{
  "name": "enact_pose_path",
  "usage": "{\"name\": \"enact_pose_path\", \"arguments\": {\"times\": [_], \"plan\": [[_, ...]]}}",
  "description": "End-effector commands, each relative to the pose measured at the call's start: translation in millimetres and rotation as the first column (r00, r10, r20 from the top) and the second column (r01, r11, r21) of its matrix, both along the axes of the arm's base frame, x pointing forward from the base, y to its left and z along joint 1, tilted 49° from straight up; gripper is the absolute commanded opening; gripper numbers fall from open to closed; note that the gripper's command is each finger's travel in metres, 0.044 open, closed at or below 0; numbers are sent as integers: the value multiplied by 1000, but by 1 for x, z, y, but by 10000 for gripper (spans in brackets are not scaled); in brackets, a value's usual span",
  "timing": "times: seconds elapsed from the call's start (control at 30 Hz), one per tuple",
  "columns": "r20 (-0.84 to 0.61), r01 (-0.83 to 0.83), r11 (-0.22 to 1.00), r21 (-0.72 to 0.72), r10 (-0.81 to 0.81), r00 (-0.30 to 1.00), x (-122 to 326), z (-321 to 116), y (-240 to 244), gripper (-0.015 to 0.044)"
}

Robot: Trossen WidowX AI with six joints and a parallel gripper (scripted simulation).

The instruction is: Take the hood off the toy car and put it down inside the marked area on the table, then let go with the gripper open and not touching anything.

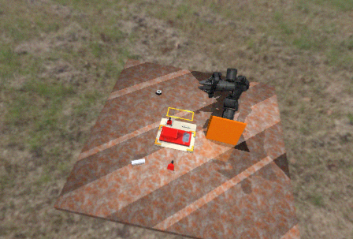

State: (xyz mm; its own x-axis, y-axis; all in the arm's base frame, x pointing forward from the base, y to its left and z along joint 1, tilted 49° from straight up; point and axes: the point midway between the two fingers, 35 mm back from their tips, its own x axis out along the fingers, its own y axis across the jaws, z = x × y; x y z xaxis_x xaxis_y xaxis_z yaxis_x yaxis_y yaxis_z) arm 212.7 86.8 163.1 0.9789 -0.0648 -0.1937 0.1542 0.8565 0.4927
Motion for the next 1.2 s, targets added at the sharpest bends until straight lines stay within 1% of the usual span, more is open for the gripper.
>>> {"name": "enact_pose_path", "arguments": {"times": [0.0,0.07,0.23,0.27,0.5,0.73,0.97,1.17], "plan": [[-4,2,1000,-6,-2,1000,1,0,0,247],[-33,15,998,-53,-17,999,6,-1,0,299],[-147,50,974,-222,-84,986,27,-6,1,430],[-170,53,966,-254,-99,981,31,-8,1,440],[-331,53,898,-436,-215,919,64,-29,-4,440],[-488,-2,820,-573,-339,804,96,-64,-18,440],[-628,-107,751,-652,-454,632,120,-110,-42,440],[-727,-192,735,-651,-530,437,130,-161,-71,440]]}}
